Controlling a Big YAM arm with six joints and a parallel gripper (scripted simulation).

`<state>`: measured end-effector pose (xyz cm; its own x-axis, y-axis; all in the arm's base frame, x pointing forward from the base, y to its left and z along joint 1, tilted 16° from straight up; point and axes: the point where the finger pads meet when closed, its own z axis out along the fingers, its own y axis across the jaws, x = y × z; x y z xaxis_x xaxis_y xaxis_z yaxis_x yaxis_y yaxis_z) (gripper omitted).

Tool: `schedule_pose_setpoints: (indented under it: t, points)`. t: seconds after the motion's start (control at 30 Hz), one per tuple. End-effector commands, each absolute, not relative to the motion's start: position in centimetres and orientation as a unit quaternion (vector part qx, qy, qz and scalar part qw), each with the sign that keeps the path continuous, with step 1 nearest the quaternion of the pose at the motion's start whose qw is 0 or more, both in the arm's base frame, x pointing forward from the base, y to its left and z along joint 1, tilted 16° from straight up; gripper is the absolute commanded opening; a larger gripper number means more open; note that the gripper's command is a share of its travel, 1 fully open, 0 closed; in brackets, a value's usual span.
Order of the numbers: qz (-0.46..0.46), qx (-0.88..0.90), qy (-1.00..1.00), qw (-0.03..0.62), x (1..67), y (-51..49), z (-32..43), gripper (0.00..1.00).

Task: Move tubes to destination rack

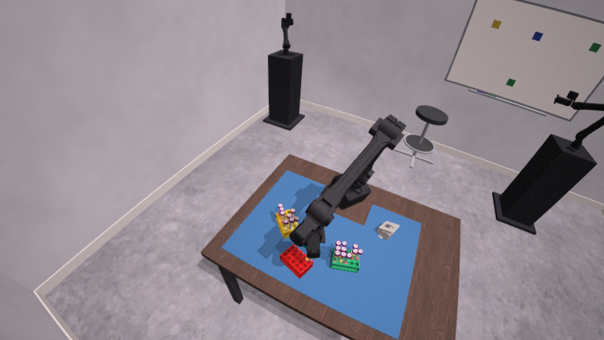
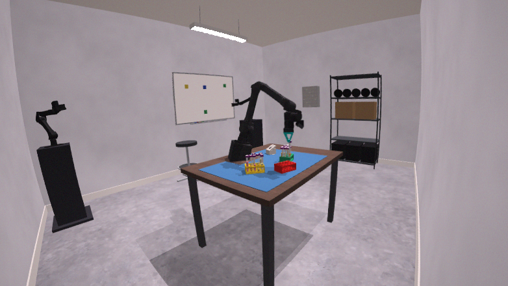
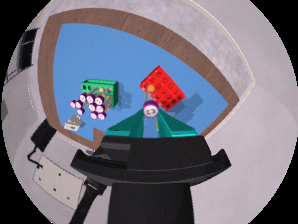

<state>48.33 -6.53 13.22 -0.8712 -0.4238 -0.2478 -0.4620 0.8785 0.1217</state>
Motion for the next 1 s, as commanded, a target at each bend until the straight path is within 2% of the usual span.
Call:
schedule_pose_setpoints:
  t: [0.0,0.97]
  points:
    - [0.079,-0.234,0.961,0.127,50.71,-7.71,14.79,0.00]
    - [0.080,-0.232,0.961,0.126,50.25,-7.23,14.74,0.00]
